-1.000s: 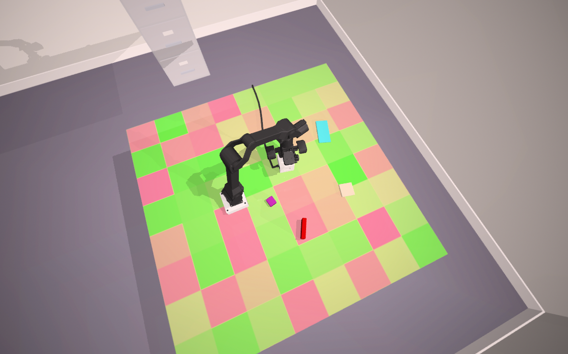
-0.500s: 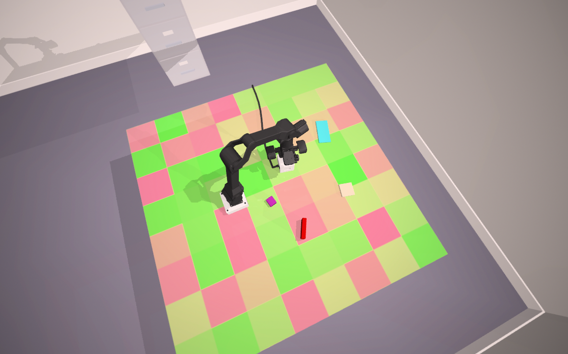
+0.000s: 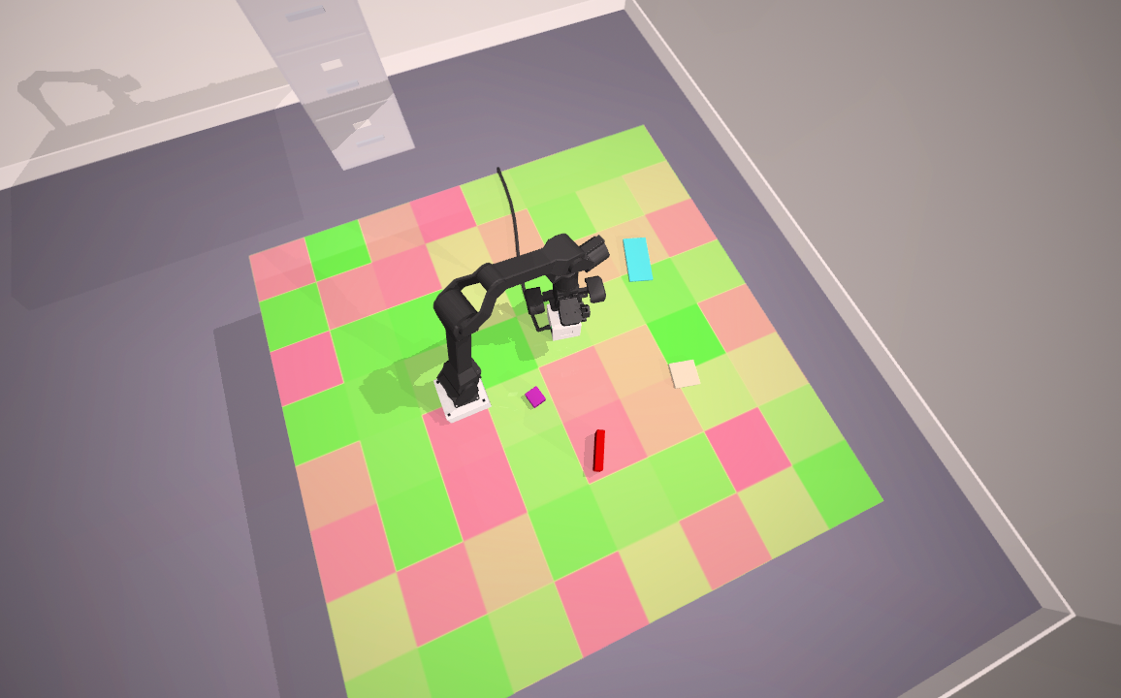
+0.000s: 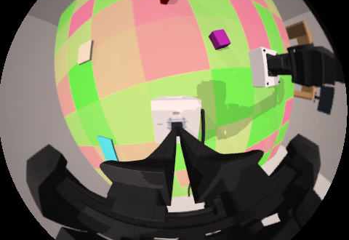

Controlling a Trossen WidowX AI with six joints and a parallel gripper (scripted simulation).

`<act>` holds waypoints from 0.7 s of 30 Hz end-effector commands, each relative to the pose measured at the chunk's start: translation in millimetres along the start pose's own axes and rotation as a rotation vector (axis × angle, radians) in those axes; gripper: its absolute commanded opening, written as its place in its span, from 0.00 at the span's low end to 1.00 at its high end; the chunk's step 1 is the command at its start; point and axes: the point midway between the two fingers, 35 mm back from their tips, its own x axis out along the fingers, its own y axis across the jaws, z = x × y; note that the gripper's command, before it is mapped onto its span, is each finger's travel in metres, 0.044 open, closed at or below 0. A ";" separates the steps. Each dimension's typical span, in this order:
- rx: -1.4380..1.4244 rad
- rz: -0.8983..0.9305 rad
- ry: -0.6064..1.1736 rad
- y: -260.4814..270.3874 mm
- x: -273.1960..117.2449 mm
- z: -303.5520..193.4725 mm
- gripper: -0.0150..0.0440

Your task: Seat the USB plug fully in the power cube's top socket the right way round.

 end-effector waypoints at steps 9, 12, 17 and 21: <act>0.000 0.000 0.000 0.1 0.0 0.0 0.42; 0.000 0.000 0.000 0.1 0.0 0.0 0.42; 0.000 0.000 0.000 0.1 0.0 0.0 0.42; 0.000 0.000 0.000 0.1 0.0 0.0 0.42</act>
